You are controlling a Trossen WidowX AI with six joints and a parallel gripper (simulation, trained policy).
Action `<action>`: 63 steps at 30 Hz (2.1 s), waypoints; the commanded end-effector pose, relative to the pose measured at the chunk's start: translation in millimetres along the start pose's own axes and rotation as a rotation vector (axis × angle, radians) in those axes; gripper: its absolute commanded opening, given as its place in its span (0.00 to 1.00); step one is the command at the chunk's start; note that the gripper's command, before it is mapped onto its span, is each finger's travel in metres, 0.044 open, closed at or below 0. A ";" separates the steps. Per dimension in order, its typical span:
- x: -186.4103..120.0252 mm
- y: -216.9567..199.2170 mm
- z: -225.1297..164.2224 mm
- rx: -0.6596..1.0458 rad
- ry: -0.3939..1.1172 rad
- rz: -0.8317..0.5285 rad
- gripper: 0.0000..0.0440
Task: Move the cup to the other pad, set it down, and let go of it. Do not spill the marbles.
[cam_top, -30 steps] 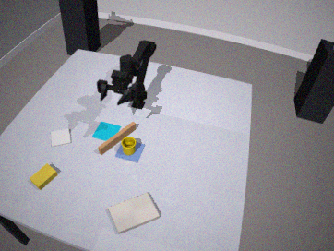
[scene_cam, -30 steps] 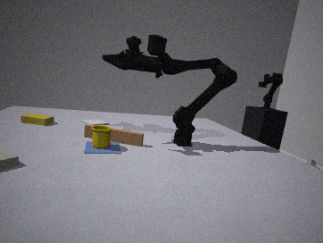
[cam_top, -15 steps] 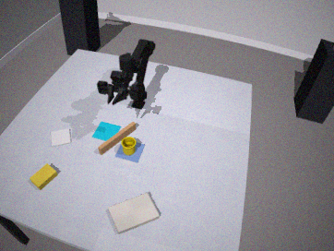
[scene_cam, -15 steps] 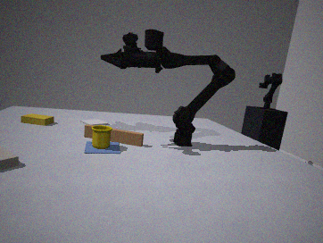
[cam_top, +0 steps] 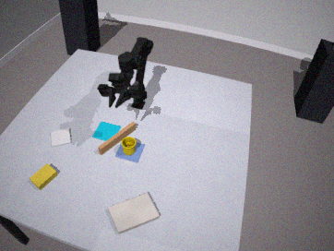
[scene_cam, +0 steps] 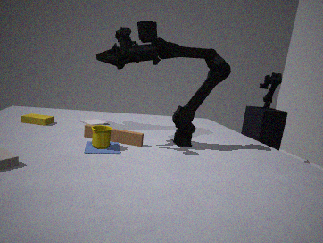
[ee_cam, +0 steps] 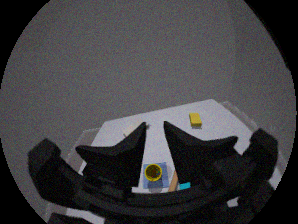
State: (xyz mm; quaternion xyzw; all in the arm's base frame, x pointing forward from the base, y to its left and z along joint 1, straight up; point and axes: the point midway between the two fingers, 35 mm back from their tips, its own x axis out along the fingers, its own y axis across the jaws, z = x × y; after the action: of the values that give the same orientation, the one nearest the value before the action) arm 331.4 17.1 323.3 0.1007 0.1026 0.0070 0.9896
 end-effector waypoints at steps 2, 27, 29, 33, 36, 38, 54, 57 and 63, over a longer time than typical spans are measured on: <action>4.7 7.7 2.5 0.058 0.052 0.013 0.30; 25.2 33.1 -7.9 0.353 0.352 -0.046 0.33; 26.4 34.9 -9.5 0.377 0.377 -0.057 0.34; 28.7 38.2 -13.3 0.425 0.426 -0.082 0.34; 30.3 40.5 -16.6 0.460 0.464 -0.103 0.34; 31.3 41.8 -19.0 0.483 0.489 -0.119 0.34; 35.9 46.0 -44.1 0.629 0.681 -0.284 0.33; 36.1 45.3 -49.6 0.647 0.715 -0.321 0.33; 35.9 42.2 -61.4 0.669 0.780 -0.398 0.31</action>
State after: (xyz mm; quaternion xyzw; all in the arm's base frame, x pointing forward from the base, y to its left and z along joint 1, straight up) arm 354.8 71.9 269.2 0.3747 0.4629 -0.1598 0.7873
